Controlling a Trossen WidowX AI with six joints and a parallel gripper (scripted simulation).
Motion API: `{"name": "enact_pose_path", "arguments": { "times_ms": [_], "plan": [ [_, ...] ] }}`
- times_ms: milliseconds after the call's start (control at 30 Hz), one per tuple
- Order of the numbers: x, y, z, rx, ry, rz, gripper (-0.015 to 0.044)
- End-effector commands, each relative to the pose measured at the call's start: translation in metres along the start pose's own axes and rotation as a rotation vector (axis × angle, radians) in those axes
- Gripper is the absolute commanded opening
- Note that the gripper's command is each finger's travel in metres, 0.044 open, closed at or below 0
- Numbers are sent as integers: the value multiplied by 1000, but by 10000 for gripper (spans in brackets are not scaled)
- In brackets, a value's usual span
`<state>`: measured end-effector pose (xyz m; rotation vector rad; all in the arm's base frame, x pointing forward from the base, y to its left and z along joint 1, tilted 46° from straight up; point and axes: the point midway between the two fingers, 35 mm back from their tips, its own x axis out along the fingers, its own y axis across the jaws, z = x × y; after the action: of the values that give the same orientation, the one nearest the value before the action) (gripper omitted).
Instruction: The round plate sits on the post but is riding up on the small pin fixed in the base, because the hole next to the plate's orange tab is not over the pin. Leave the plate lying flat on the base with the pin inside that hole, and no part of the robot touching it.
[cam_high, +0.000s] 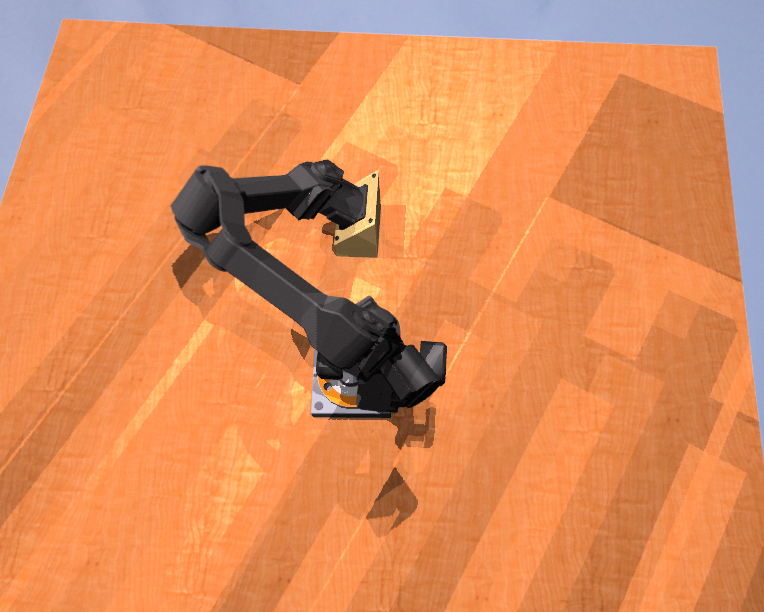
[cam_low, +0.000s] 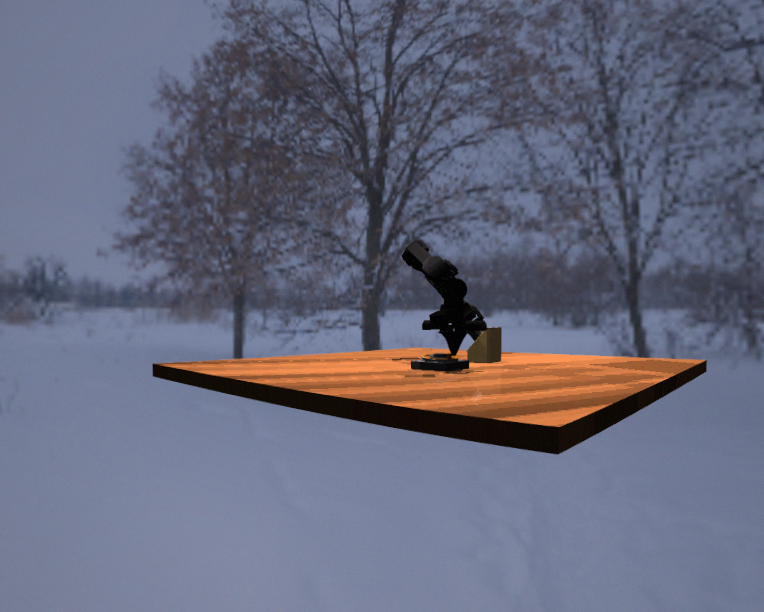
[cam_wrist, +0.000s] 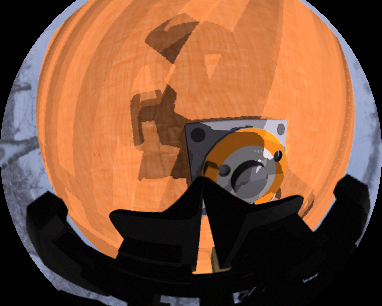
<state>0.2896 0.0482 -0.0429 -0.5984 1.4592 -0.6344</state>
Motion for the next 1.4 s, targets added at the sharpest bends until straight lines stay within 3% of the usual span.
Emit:
{"name": "enact_pose_path", "arguments": {
  "times_ms": [0, 1367],
  "plan": [
    [1, -2, 7, 10, -7, -2, 0],
    [0, -23, 35, 10, -8, -3, 0]
  ]
}}
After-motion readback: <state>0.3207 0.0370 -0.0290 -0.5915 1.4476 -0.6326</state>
